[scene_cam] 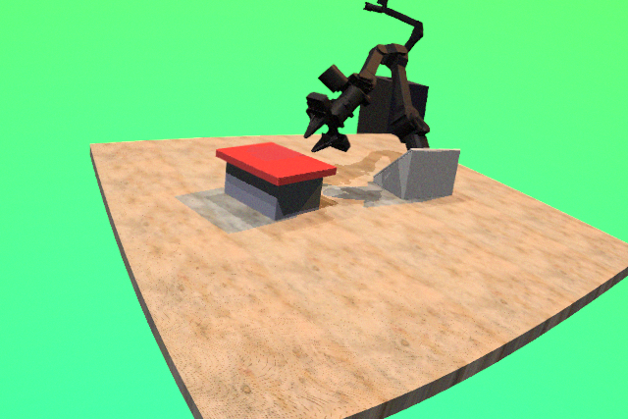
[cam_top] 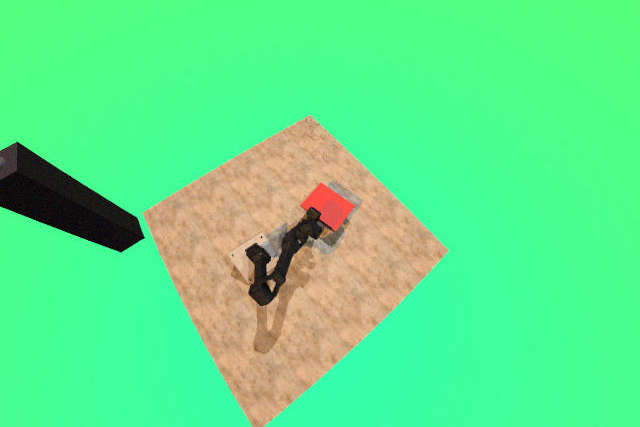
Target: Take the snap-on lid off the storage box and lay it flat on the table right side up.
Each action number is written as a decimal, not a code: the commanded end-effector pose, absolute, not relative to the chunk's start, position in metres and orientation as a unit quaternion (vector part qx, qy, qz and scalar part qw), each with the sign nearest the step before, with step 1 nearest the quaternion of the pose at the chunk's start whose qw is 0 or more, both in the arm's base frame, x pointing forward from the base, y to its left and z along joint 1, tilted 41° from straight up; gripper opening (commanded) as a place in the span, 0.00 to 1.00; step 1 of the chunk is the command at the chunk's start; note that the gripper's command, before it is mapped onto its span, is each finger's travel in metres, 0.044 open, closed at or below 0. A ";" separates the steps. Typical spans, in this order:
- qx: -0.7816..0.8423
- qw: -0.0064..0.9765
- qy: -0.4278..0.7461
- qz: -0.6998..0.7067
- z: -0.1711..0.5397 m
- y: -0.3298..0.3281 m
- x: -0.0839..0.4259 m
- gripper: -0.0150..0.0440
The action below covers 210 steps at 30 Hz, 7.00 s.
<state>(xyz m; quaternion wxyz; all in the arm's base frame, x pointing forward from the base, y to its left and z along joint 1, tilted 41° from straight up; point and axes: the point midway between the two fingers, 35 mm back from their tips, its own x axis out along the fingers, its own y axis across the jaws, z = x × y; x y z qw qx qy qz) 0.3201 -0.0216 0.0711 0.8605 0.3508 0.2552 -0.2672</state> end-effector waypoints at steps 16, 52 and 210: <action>0.350 0.861 0.255 -0.264 0.052 -0.030 0.343 0.65; 0.352 0.861 0.254 -0.265 0.041 -0.035 0.353 0.25; 0.351 0.861 0.255 -0.264 0.051 -0.024 0.358 0.25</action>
